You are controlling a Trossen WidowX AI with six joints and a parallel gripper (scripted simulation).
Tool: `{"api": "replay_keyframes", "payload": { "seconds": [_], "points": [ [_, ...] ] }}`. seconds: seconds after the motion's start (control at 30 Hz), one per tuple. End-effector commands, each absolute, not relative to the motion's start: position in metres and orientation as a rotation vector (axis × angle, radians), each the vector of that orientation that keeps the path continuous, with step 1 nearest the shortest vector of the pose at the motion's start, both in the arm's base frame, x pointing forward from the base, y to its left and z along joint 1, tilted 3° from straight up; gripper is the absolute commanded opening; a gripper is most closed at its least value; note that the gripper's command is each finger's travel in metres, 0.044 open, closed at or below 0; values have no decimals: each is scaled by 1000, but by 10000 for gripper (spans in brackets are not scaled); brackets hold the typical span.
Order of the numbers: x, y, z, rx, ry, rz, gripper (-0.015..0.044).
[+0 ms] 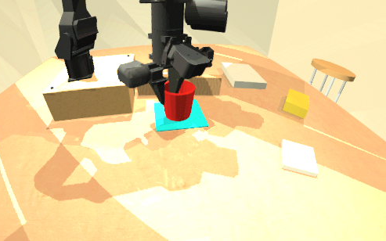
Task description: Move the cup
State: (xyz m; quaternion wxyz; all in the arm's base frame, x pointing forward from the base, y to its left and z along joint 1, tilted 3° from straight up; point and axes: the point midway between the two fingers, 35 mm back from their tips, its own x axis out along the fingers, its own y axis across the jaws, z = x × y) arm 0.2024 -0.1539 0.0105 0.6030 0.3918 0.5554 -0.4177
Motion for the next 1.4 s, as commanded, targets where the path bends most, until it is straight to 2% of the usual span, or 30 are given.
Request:
{"api": "replay_keyframes", "payload": {
  "seconds": [0.0,1.17,1.37],
  "points": [
    [204,-155,16,907,1281,-966,128],
    [193,-147,59,908,1293,-963,128],
    [193,-147,54,909,1305,-969,285]
  ]
}}
